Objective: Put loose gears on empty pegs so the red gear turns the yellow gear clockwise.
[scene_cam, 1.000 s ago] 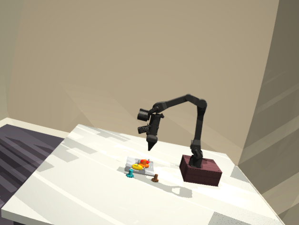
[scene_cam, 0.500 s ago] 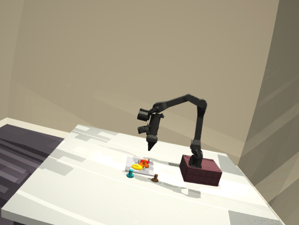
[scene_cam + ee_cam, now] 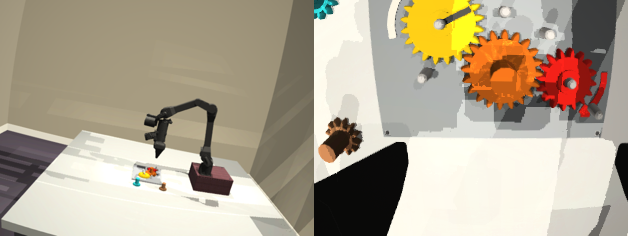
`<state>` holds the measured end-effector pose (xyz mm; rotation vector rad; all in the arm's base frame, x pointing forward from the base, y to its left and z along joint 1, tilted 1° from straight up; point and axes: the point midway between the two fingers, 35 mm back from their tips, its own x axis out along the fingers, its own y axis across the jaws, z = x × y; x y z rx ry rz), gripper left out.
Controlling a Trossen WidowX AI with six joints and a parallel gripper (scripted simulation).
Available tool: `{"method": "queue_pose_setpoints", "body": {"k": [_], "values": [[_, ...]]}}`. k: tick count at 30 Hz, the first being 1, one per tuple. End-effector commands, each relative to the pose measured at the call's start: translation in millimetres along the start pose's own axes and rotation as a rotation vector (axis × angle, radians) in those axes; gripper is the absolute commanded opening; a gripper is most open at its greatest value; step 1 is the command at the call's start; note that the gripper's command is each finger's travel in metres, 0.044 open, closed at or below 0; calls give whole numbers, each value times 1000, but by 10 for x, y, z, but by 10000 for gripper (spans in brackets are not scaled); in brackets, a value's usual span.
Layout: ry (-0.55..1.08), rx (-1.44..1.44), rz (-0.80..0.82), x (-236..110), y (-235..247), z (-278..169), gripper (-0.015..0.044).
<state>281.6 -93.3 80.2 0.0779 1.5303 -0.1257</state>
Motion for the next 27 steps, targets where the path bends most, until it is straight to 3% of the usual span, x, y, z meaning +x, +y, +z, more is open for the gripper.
{"method": "queue_pose_setpoints", "body": {"k": [1, 8, 17, 27], "values": [[0, 1, 0, -4, 1, 0, 440], [-2, -1, 0, -16, 91, 26, 440], [-21, -12, 13, -193, 1378, 63, 440], [4, -1, 32, -415, 2740, -640, 440]]}}
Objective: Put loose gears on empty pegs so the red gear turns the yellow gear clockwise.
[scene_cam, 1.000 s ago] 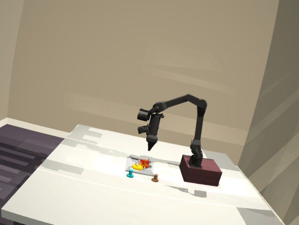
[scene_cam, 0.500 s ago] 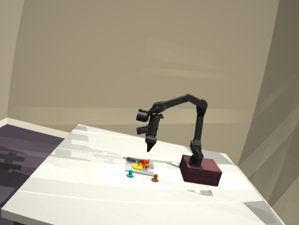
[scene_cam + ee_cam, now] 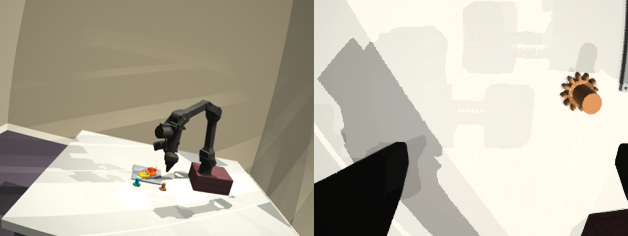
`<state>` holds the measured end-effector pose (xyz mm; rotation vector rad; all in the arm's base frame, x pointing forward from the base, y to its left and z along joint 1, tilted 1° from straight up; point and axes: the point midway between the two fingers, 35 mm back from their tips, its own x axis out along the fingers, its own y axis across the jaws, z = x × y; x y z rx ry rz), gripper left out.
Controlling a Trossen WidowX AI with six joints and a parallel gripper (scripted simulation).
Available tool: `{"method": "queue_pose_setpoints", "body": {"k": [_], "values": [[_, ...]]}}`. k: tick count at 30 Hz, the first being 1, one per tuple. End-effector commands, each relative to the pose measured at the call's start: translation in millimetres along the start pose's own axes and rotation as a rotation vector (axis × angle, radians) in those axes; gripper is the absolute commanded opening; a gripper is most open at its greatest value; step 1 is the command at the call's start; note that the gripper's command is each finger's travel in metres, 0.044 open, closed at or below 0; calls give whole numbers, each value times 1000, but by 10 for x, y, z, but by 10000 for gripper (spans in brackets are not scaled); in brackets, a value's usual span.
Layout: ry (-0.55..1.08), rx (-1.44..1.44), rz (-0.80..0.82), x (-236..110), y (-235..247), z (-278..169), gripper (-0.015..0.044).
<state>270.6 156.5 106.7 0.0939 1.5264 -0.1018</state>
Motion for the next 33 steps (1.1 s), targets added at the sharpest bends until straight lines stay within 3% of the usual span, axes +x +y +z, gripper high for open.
{"method": "queue_pose_setpoints", "body": {"k": [1, 4, 33], "values": [[10, 4, 7, -78, 403, -324, 440], [13, 6, 7, -109, 563, -493, 440], [13, 6, 7, -109, 563, -493, 440]]}}
